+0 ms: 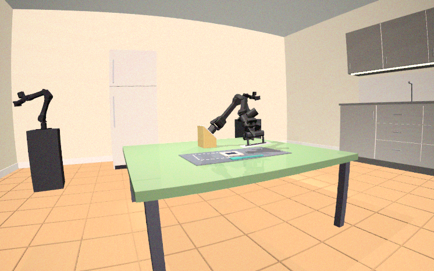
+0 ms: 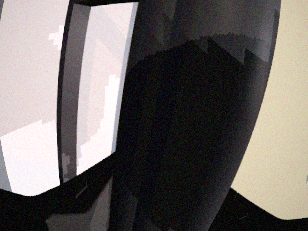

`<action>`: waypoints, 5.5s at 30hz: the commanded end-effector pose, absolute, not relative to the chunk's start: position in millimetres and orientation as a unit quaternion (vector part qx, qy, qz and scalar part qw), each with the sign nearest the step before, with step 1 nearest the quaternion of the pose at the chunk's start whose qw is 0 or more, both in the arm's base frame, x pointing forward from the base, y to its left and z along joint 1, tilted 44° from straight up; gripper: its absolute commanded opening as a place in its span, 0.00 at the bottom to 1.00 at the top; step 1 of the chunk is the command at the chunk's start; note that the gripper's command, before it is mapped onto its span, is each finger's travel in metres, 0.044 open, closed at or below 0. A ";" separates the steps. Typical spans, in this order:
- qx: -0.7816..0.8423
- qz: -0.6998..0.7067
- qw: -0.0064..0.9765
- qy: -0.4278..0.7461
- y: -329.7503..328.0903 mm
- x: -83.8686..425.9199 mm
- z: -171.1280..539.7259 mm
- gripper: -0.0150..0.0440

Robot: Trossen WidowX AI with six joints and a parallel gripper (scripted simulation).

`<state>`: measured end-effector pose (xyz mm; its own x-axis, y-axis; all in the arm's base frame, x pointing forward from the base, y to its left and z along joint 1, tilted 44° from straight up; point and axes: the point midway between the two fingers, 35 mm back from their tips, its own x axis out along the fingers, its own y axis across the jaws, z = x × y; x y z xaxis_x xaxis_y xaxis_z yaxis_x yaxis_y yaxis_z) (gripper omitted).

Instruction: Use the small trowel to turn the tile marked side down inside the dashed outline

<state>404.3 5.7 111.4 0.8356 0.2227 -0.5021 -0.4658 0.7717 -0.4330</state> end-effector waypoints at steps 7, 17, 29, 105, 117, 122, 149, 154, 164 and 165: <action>-0.291 0.191 0.919 0.184 -12.3 424.6 104.8 0.25; -0.291 0.191 0.919 0.184 -5.4 427.0 97.2 0.25; -0.291 0.191 0.919 0.184 7.6 430.2 83.3 0.25; -0.336 0.188 0.899 0.208 -73.1 403.6 59.2 0.25; -0.336 0.188 0.899 0.208 -98.7 395.3 51.4 0.25; -0.337 0.188 0.899 0.208 -108.2 392.1 45.4 0.25; -0.337 0.188 0.899 0.209 -128.3 386.5 28.9 0.25; -0.337 0.188 0.899 0.209 -118.6 391.2 57.9 0.25; -0.337 0.188 0.899 0.208 -110.8 392.4 78.3 0.25; -0.337 0.188 0.899 0.208 -110.8 392.4 78.3 0.25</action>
